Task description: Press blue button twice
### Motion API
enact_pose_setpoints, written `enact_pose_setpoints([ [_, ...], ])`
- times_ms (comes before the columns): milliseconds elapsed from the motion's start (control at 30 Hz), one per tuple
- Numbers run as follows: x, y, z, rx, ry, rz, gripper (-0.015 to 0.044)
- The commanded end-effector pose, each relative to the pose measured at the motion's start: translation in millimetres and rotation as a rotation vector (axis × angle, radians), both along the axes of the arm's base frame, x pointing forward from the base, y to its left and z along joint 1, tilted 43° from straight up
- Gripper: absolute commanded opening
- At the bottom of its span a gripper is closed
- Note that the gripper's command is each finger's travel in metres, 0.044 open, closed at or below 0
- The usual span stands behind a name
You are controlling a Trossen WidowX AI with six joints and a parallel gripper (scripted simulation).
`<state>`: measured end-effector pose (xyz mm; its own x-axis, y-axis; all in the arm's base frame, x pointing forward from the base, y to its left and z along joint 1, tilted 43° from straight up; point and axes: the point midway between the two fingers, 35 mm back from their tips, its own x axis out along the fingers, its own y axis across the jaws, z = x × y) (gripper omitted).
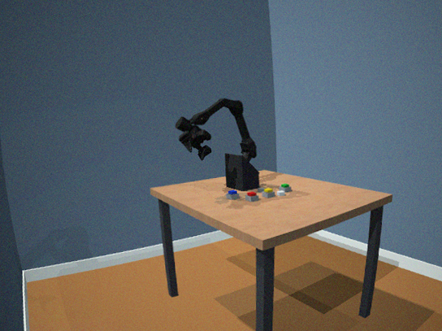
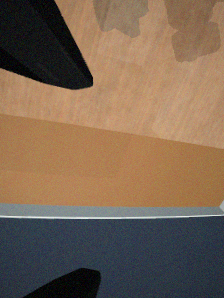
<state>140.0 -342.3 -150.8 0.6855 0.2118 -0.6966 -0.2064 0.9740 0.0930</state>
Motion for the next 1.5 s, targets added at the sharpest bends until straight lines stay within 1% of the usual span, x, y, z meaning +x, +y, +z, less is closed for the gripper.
enact_pose_setpoints([
  [0,2,2,0,0.011,0.008,0.003,0.0400],
  [67,18,23,1,0.099,0.074,0.028,0.0400],
  [200,51,88,9,0.315,0.319,0.102,0.0400],
  [300,62,137,18,0.425,0.539,0.151,0.0400],
  [400,63,181,30,0.480,0.766,0.190,0.0400],
  [467,62,190,34,0.485,0.821,0.198,0.0400],
  [667,62,190,34,0.485,0.821,0.198,0.0400],
  [733,62,199,23,0.485,0.821,0.198,0.0348],
  [833,59,230,-10,0.487,0.819,0.199,0.0269],
  [1133,59,232,-12,0.487,0.819,0.199,0.0032],
  [1167,59,232,-12,0.487,0.819,0.199,0.0020],
  [1467,59,234,-14,0.487,0.819,0.200,0.0020],
])
